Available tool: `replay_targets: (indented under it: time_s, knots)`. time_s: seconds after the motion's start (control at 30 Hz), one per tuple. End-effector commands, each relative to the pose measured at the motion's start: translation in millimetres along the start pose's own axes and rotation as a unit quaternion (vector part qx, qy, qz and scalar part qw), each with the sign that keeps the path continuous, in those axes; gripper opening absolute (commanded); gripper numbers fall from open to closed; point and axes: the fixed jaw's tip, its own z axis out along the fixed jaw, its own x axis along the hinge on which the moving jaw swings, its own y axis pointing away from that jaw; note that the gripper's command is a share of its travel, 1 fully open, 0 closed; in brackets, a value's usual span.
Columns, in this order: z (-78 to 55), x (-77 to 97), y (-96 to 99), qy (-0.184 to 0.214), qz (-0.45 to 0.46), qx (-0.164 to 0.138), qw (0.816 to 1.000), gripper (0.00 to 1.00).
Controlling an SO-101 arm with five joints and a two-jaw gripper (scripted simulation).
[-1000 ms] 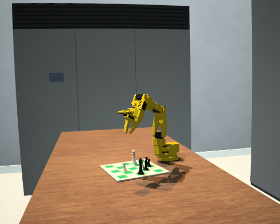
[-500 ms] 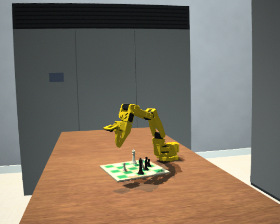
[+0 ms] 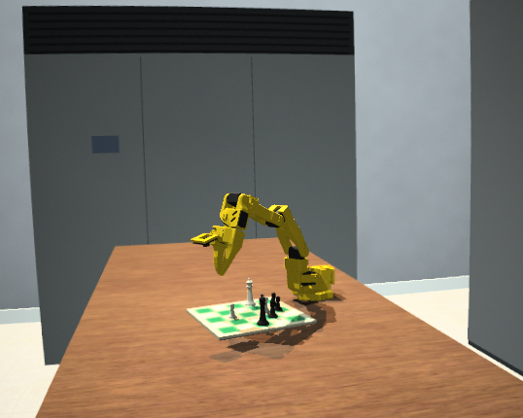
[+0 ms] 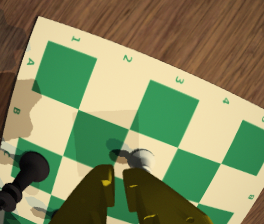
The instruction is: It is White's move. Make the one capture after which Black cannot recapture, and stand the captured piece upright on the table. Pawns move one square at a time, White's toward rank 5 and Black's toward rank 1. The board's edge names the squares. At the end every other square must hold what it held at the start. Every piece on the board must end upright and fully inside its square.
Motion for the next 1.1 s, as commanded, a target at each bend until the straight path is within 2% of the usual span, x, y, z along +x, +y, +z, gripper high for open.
replay_targets:
  time_s: [0.0,0.33,1.07]
  knots:
    - [3.7,2.8,-3.3,0.013,0.004,0.001,1.000,0.00]
    - [13.0,8.2,-6.5,0.035,0.008,0.003,0.999,0.00]
    - [14.5,10.3,-6.4,0.041,0.008,0.002,0.999,0.00]
